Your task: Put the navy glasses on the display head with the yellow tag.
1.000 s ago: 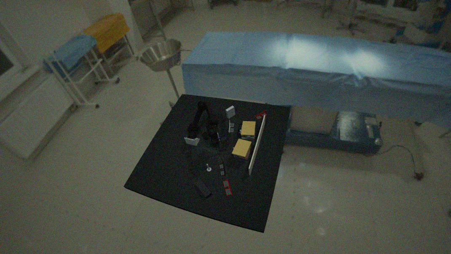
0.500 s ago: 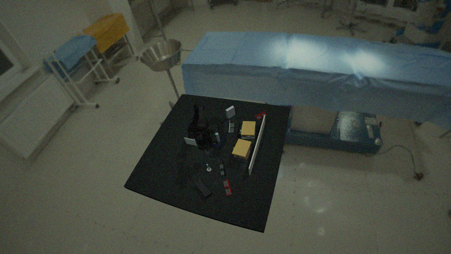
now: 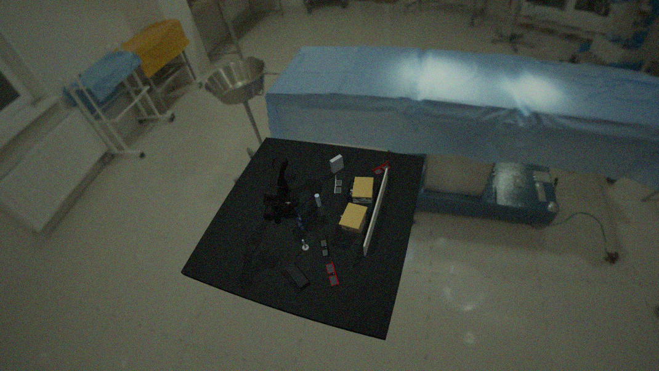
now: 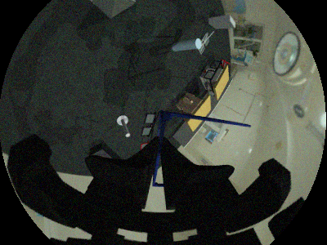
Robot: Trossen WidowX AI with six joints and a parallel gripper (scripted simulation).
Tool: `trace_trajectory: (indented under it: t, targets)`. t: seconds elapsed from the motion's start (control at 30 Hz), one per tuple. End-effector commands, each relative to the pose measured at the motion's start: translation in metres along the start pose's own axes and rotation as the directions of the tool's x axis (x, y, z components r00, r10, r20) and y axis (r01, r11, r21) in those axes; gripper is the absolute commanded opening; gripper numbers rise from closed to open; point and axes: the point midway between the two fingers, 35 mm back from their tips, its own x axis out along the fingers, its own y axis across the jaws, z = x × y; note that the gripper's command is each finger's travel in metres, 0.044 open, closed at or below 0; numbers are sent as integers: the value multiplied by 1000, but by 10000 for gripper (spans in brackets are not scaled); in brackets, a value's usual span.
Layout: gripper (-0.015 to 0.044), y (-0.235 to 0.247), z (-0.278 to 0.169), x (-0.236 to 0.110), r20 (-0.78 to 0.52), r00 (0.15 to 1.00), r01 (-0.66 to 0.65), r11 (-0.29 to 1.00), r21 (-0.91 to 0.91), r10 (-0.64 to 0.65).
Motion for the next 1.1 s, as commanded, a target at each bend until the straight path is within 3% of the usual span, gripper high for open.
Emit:
trace_trajectory:
  t: [0.0, 0.2, 0.9, 1.07]
  targets:
    - [0, 13, -8, -13, -42, 998, 61, 985, 159, -55]
    - [0, 33, -15, -31, -99, 988, 150, 921, 359, -122]
    - [0, 32, -13, -28, -89, 990, 129, 938, 321, -106]
    - [0, 28, -11, -25, -79, 992, 110, 967, 229, -95]
